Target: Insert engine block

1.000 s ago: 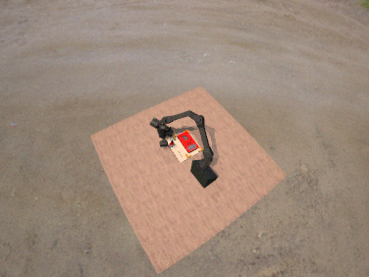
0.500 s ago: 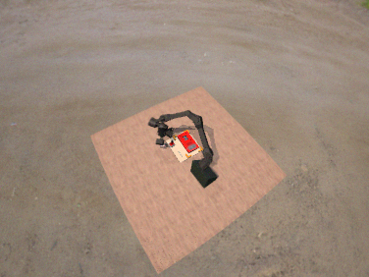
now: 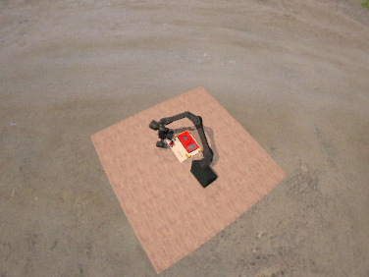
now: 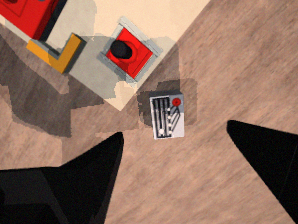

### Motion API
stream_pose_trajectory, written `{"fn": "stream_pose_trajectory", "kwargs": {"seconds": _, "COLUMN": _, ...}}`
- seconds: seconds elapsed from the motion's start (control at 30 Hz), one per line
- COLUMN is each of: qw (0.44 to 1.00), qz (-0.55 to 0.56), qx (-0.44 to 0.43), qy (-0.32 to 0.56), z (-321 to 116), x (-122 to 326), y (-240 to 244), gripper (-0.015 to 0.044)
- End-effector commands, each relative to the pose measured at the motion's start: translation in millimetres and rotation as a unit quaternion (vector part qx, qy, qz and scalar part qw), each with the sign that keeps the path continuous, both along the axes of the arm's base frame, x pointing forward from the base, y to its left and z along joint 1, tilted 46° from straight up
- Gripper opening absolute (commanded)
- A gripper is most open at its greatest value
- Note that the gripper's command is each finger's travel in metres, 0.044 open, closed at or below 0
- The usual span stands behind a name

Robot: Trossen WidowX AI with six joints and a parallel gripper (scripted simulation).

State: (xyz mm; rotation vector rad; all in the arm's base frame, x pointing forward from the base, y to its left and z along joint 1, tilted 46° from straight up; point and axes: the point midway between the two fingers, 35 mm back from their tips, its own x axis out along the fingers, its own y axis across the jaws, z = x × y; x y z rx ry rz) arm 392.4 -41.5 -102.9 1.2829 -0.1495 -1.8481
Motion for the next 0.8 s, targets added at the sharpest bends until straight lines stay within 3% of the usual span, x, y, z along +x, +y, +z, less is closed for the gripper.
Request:
{"fn": "stream_pose_trajectory", "kwargs": {"seconds": 0.0, "qw": 1.0, "qz": 0.004, "qx": -0.003, "qy": 0.0, "z": -9.9, "x": 0.2, "y": -9.3, "gripper": 0.044}}
{"fn": "stream_pose_trajectory", "kwargs": {"seconds": 0.77, "qw": 1.0, "qz": 0.004, "qx": -0.004, "qy": 0.0, "z": -29.7, "x": -3.2, "y": -30.5, "gripper": 0.044}}
